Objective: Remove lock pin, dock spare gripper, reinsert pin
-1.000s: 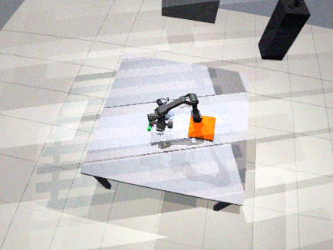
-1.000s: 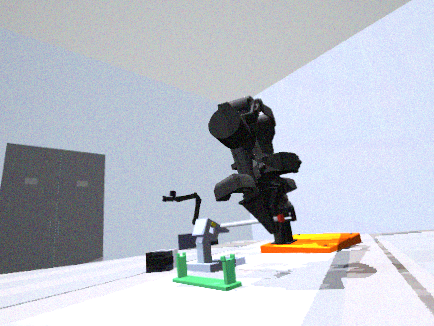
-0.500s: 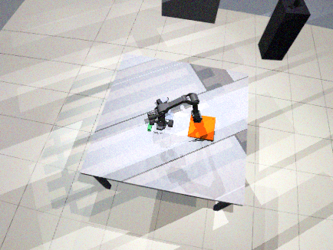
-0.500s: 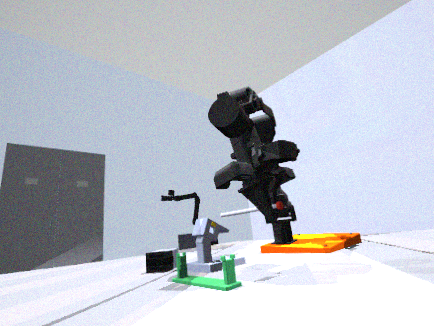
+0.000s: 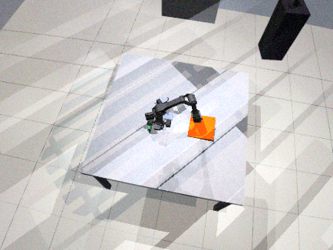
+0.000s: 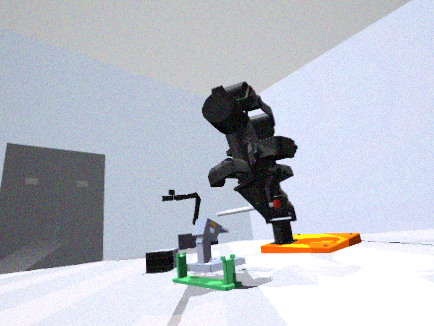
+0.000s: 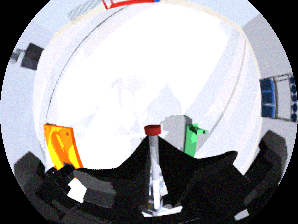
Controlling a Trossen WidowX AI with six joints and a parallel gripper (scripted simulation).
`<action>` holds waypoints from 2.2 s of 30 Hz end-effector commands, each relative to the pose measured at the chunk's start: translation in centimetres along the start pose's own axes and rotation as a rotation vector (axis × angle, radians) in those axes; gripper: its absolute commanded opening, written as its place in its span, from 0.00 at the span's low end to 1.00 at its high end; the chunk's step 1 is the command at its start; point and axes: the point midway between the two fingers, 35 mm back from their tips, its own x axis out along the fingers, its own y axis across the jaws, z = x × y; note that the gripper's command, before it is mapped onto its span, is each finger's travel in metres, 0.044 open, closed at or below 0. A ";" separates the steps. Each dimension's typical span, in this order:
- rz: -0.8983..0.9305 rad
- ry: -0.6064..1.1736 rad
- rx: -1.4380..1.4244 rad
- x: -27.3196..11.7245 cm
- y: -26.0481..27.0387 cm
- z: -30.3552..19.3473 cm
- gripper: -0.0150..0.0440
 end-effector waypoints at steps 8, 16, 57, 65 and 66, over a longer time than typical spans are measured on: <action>-0.008 -0.002 0.015 -0.6 -3.3 1.0 0.25; -0.012 -0.003 0.022 -0.8 -5.5 1.7 0.25; -0.036 -0.009 0.028 2.5 -9.5 1.9 0.25; -0.044 -0.013 0.026 3.6 -9.6 1.6 0.25; -0.046 -0.013 0.026 3.8 -9.6 1.6 0.25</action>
